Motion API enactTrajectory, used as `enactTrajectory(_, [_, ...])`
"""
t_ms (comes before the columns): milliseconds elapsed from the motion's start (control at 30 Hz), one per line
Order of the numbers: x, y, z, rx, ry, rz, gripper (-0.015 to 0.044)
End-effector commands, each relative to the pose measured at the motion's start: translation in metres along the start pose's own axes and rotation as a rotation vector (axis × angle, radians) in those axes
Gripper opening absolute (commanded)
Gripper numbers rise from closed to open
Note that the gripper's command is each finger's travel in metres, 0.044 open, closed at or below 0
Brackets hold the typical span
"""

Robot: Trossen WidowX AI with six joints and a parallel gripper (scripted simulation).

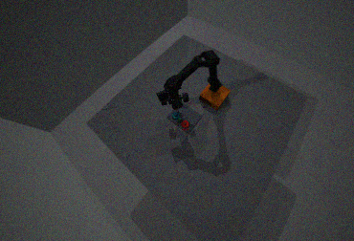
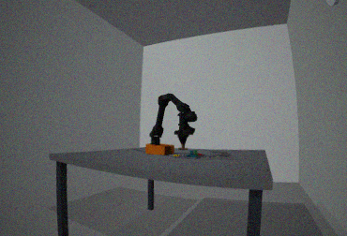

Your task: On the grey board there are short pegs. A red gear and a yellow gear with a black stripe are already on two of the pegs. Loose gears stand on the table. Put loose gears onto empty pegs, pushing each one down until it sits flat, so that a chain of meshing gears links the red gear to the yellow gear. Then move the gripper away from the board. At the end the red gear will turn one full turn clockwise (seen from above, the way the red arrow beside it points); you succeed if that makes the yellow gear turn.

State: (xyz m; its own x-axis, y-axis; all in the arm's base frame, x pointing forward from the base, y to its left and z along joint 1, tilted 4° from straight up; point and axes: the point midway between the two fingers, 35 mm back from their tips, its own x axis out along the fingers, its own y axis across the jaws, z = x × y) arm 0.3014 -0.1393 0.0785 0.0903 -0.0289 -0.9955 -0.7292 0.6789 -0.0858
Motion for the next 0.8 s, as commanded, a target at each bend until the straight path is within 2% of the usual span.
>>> enactTrajectory(0, [0.000, 0.000, 0.001, 0.065, -0.005, -0.002, 0.0000])
enactTrajectory(433, [0.002, 0.000, 0.001, 0.146, -0.005, -0.001, 0.0000])
enactTrajectory(767, [0.016, 0.000, 0.001, 0.083, -0.005, -0.002, 0.0000])
